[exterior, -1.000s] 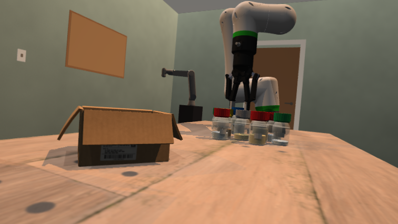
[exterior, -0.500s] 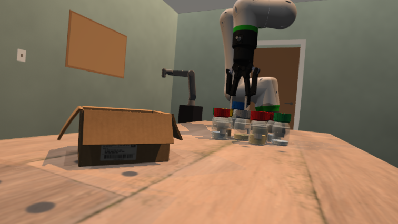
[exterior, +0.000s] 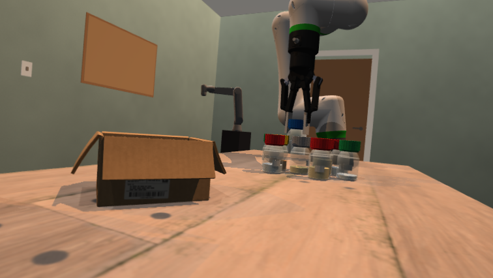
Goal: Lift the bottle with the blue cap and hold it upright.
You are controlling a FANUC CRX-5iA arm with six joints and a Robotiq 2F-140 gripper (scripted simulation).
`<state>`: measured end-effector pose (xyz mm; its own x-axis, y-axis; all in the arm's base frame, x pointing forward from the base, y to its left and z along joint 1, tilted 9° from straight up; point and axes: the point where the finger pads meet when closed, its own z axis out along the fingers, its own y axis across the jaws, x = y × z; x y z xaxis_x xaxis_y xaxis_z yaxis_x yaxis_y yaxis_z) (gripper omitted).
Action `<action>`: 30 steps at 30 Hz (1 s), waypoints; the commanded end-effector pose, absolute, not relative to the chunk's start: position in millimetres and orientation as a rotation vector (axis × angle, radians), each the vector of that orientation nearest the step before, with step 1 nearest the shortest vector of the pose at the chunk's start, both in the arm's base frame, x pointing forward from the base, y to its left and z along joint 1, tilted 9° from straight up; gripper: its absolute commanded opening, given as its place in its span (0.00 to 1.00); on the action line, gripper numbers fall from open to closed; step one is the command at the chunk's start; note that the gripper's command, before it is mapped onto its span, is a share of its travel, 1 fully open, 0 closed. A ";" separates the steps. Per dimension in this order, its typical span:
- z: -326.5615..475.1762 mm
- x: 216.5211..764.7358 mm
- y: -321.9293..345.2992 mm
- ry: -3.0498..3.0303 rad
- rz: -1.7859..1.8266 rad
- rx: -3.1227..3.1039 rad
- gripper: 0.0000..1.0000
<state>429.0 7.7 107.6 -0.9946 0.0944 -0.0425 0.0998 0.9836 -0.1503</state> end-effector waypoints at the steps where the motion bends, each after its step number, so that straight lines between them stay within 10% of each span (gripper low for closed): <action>1: 110.9 429.5 8.2 3.092 -0.237 0.151 0.10; 30: 118.3 429.3 9.3 3.092 -0.237 0.151 0.10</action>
<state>428.7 9.2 117.5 -0.9946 0.0944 -0.0424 0.0998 0.9836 -0.1502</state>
